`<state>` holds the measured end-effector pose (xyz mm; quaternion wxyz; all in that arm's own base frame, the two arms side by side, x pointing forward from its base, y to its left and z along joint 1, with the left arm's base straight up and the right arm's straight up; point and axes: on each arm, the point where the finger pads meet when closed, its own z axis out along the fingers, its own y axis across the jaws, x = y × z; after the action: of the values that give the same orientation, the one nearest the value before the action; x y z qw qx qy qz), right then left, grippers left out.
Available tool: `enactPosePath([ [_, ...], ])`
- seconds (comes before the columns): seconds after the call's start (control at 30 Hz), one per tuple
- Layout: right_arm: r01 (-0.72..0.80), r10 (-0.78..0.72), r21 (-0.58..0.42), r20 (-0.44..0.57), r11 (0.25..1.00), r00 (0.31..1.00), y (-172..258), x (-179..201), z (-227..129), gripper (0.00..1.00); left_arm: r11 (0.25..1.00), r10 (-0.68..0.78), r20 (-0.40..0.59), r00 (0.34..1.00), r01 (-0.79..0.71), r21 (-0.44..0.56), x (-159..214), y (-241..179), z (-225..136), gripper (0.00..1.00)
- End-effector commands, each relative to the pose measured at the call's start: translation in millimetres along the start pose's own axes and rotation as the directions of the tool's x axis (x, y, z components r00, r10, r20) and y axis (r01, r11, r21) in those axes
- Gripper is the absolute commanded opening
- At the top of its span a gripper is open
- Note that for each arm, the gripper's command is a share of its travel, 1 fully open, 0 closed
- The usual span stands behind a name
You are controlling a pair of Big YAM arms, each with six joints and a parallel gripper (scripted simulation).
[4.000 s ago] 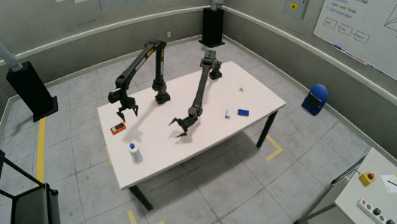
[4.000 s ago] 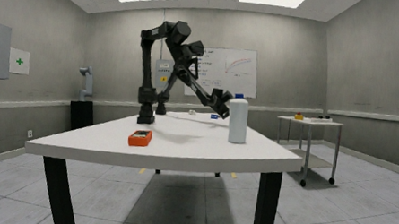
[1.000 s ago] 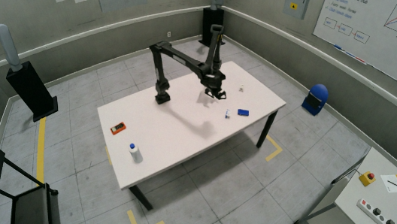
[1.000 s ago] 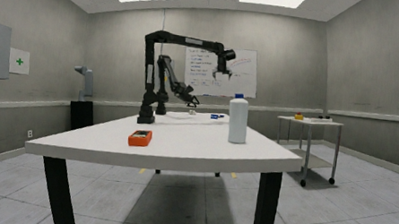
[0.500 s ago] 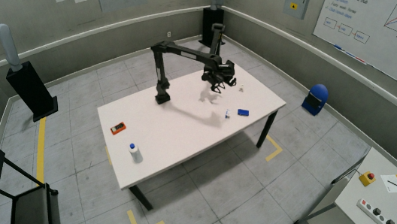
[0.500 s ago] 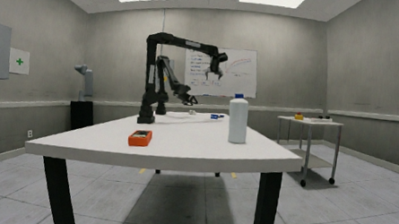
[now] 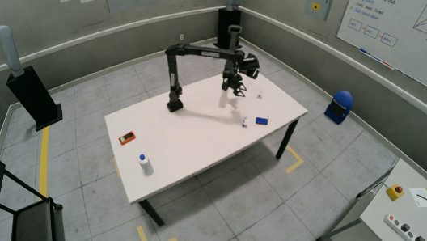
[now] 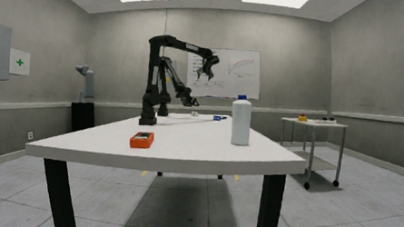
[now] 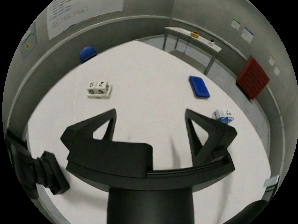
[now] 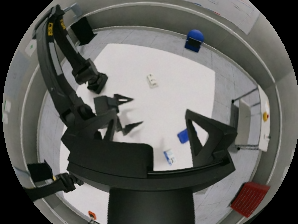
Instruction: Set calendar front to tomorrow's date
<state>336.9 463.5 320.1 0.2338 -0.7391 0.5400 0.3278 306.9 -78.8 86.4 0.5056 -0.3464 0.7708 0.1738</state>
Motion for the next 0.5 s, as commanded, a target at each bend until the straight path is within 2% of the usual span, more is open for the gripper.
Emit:
enactPosePath([
  [0.0, 0.082, -0.079, -0.048, 0.054, 0.995, 0.995, 19.3, -73.5, 17.2, 1.00, 0.977, -0.077, 0.057, 0.995, 0.087, -0.193, -15.5, 47.3, 22.4, 1.00],
  [0.47, 0.100, -0.097, -0.060, 0.060, 0.993, 0.994, 22.4, -78.1, 21.9, 1.00, 0.911, -0.051, 0.137, 0.989, 0.103, -0.399, -37.4, 114.8, 47.7, 1.00],
])
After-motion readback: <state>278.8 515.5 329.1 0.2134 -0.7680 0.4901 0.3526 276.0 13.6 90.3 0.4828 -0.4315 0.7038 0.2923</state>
